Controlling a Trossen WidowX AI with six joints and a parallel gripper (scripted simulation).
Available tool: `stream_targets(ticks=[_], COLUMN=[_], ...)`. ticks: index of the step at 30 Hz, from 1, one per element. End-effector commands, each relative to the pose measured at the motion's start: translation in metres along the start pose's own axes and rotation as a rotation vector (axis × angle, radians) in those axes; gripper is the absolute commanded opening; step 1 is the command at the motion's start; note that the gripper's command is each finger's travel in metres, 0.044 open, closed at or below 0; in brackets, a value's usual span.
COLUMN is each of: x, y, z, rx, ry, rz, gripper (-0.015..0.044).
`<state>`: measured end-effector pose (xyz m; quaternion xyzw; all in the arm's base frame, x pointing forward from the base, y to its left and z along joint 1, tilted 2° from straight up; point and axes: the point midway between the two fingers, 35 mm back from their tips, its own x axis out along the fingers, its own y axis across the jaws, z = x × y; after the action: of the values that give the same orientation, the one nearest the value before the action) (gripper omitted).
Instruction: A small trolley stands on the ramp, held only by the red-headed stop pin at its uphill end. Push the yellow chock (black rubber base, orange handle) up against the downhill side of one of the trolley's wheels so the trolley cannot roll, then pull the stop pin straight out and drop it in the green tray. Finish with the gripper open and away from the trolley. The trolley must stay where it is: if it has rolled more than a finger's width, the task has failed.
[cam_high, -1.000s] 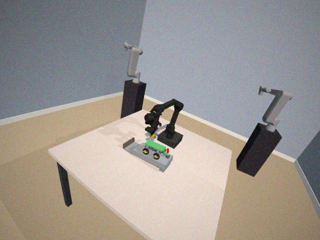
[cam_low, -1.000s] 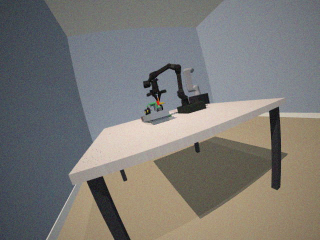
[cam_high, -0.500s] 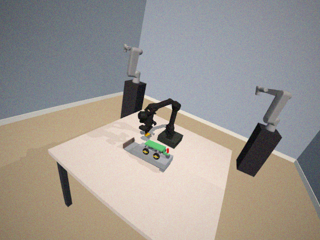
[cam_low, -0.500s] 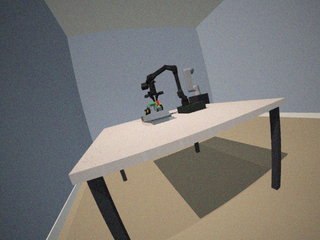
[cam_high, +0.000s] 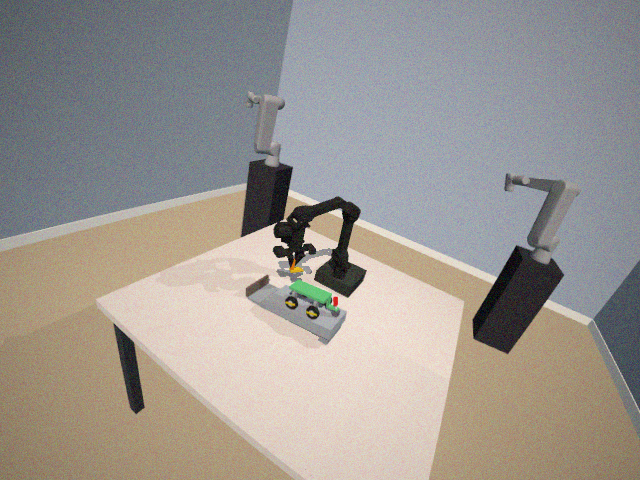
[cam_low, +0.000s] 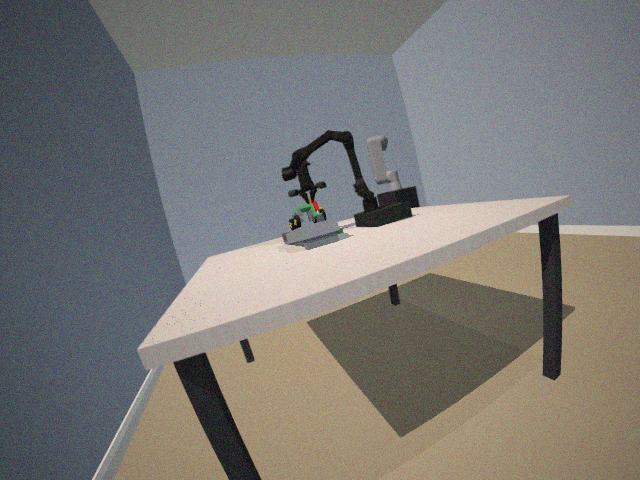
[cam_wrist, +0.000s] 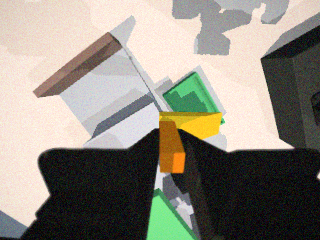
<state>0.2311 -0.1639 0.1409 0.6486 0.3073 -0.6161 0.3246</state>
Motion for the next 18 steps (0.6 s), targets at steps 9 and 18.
stream_targets(ticks=[9, 18], x=[0.0012, 0.0012], y=[0.0017, 0.0024], z=[0.0014, 0.0025], rx=[0.422, 0.745], ry=[0.026, 0.039], rz=[-0.027, -0.048], gripper=[0.0000, 0.0000])
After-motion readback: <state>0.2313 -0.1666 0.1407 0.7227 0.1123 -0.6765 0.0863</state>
